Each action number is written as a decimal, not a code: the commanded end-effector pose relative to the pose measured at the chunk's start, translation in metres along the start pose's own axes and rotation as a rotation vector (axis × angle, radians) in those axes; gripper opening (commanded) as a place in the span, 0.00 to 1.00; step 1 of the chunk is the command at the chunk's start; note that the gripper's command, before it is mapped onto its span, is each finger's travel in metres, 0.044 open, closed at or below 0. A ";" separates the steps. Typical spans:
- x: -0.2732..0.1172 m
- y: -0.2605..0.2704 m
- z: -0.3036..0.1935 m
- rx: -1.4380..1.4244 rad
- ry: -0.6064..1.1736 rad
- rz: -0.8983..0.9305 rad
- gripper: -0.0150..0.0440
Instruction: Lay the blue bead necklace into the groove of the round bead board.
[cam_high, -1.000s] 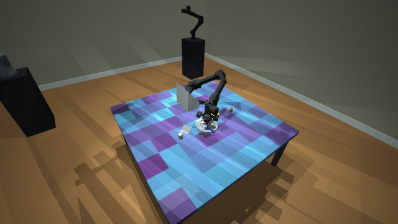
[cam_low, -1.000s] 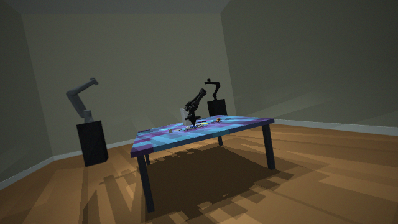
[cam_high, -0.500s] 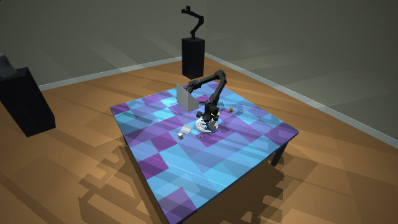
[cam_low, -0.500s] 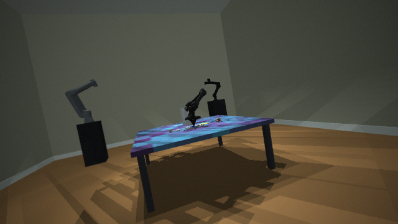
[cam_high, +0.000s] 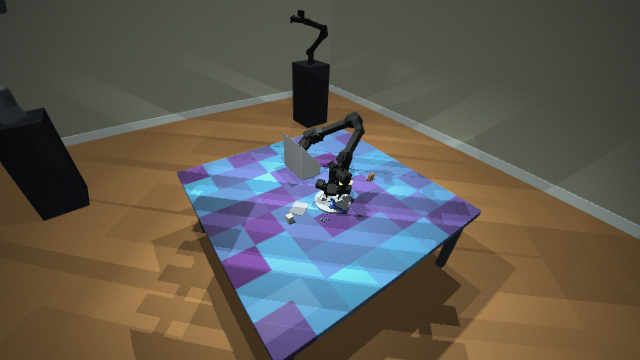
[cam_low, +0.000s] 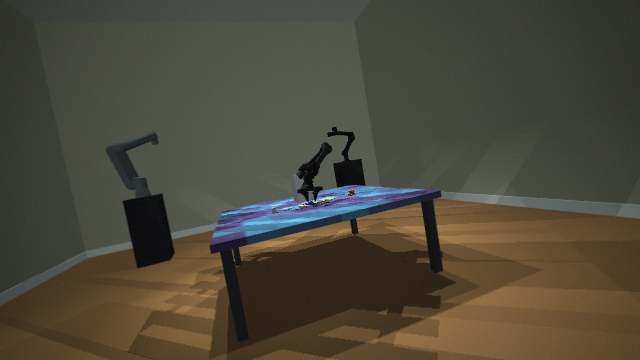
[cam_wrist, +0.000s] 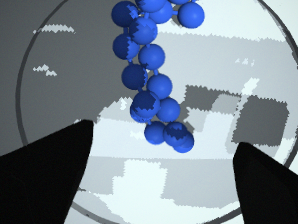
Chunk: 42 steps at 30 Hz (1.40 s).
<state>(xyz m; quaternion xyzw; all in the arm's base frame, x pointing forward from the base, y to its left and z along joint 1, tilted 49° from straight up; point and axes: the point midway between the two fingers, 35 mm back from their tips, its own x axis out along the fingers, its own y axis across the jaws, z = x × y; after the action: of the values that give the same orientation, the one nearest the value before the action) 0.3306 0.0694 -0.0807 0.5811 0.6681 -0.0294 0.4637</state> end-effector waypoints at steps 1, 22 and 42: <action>-0.007 0.000 -0.001 -0.003 0.002 -0.001 0.97; -0.020 -0.001 -0.001 -0.003 0.008 -0.004 1.00; -0.024 0.017 0.019 -0.423 0.007 -0.002 0.73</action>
<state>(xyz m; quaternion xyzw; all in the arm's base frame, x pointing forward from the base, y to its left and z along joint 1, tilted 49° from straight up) 0.3354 0.0514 -0.0677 0.5418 0.6715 0.0241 0.5050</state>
